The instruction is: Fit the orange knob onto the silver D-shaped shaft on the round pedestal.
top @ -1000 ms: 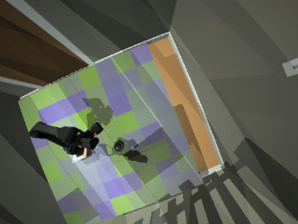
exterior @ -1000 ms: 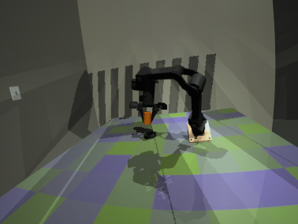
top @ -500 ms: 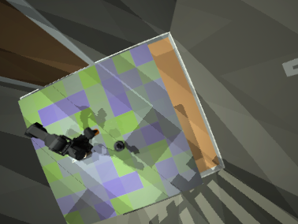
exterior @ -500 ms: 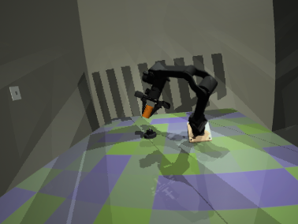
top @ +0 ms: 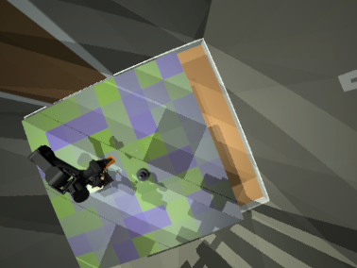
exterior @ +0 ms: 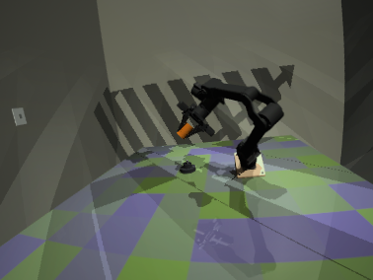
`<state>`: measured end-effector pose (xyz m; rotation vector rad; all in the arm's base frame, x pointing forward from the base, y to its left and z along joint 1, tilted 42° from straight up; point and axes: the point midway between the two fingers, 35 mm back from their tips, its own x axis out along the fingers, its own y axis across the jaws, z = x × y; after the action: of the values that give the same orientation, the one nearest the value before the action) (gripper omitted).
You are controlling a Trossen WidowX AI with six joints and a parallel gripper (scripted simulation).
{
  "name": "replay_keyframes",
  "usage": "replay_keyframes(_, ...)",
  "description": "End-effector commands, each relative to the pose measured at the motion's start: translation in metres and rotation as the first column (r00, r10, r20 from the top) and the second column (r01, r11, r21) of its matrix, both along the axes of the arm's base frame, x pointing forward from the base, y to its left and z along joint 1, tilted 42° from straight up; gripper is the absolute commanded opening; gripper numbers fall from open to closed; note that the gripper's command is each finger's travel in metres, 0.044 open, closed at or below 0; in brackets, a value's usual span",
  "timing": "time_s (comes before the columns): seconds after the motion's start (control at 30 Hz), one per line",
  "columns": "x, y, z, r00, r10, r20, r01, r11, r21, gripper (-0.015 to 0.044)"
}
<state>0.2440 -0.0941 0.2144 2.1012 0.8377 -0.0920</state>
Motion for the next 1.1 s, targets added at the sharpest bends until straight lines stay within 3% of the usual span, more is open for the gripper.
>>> replay_keyframes(0.0, -0.0036, -0.0066, 0.0071, 0.995, -0.06, 0.075, 0.058, 0.998, 0.025, 0.0)
replay_keyframes(0.7, -0.0055, -0.0065, 0.0054, 0.977, -0.14, 0.158, 0.132, 0.989, 0.06, 0.0)
replay_keyframes(1.07, -0.0046, -0.0075, 0.0043, 0.983, -0.125, 0.134, 0.12, 0.992, 0.049, 0.0)
